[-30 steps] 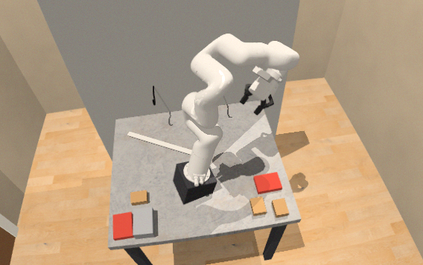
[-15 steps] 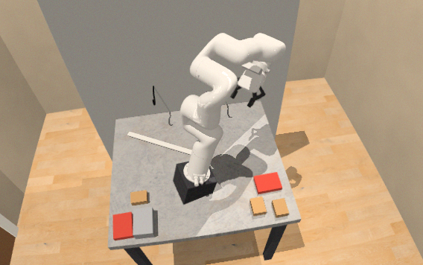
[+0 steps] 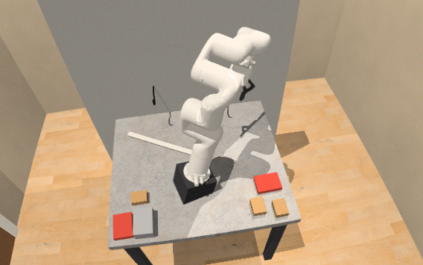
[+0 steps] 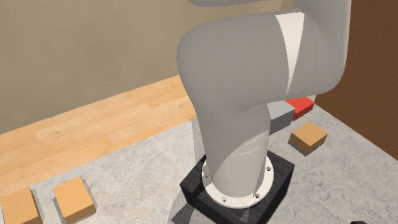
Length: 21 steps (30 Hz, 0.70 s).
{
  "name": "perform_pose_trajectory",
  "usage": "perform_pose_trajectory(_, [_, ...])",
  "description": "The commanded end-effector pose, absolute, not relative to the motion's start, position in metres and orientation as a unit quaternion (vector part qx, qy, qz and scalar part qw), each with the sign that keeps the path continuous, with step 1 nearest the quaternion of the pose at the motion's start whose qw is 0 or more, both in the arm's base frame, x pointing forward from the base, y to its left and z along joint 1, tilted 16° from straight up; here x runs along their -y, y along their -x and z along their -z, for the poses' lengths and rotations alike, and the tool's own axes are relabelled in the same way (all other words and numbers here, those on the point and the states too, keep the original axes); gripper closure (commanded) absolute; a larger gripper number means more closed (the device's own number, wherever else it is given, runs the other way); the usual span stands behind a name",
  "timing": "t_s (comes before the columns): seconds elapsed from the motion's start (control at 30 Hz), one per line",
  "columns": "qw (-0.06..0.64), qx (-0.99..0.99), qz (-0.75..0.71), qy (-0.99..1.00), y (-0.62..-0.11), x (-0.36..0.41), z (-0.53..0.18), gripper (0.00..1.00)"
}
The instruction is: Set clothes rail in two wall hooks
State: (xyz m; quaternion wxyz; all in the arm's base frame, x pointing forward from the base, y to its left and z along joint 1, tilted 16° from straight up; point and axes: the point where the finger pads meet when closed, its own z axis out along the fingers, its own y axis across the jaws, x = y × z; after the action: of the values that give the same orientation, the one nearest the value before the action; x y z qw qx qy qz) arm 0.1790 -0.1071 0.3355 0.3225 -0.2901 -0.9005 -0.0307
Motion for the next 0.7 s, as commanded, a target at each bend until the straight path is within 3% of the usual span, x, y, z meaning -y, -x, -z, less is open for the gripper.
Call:
perform_pose_trajectory(0.0, [0.322, 0.91, 0.019, 0.26, -0.188, 0.093, -0.336, 0.0])
perform_pose_trajectory(0.67, [0.32, 0.941, -0.036, 0.1, -0.209, 0.024, -0.336, 0.0])
